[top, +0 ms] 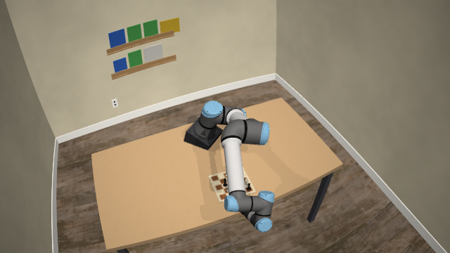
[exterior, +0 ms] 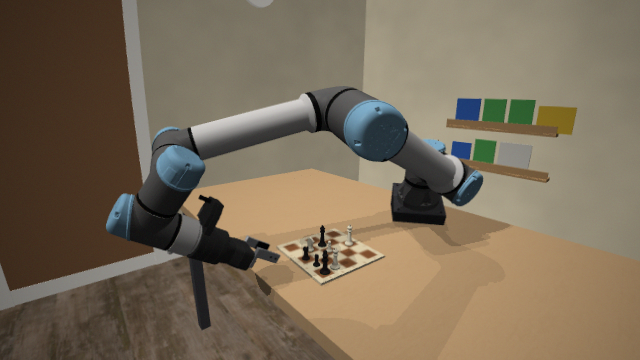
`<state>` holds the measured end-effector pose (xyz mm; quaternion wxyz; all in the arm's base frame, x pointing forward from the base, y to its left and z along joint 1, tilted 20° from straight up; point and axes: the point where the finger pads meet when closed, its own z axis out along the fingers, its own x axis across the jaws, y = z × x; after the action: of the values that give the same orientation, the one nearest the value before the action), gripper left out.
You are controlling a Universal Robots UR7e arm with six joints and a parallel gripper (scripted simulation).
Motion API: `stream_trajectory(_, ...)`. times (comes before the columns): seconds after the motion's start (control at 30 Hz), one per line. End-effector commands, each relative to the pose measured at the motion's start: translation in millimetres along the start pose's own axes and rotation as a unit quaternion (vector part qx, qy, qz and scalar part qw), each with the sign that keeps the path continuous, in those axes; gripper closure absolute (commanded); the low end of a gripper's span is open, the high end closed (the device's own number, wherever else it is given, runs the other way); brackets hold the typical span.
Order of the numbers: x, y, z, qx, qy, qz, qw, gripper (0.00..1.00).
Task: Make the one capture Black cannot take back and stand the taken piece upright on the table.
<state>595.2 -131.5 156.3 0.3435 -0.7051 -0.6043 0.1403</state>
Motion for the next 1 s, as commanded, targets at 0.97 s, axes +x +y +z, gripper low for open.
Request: stream_trajectory(0.97, 2.3, 5.2, 1.4, -0.002, -0.012, -0.040, 0.999, 0.00)
